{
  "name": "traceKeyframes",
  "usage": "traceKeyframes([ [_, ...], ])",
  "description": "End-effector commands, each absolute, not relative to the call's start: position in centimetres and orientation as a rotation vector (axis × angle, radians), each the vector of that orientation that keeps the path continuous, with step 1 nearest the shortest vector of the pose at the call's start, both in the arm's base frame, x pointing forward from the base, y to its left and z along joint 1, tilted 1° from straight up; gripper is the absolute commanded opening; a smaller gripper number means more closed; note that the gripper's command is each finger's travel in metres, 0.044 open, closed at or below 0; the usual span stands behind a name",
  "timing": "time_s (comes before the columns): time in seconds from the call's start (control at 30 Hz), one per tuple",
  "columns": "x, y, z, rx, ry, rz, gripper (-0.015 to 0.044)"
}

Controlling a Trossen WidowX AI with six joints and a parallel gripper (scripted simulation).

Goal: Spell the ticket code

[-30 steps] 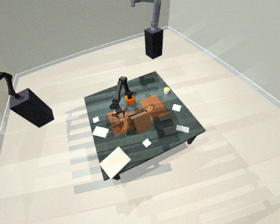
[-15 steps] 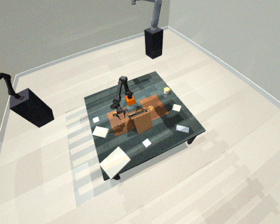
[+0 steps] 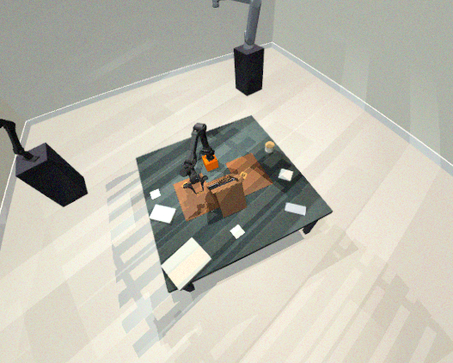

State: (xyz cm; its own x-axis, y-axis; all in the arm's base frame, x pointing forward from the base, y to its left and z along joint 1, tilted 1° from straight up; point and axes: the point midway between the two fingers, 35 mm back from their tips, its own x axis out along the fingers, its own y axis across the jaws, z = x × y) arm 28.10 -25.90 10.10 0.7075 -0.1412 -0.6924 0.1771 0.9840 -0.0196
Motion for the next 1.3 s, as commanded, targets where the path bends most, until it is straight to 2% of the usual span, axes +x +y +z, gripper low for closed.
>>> traceKeyframes([
  [0.0, 28.1, -25.7, 10.2, 0.050, 0.764, -0.182, 0.0000],
  [1.27, 28.5, -23.9, 10.1, 0.051, 0.764, -0.181, 0.0000],
])
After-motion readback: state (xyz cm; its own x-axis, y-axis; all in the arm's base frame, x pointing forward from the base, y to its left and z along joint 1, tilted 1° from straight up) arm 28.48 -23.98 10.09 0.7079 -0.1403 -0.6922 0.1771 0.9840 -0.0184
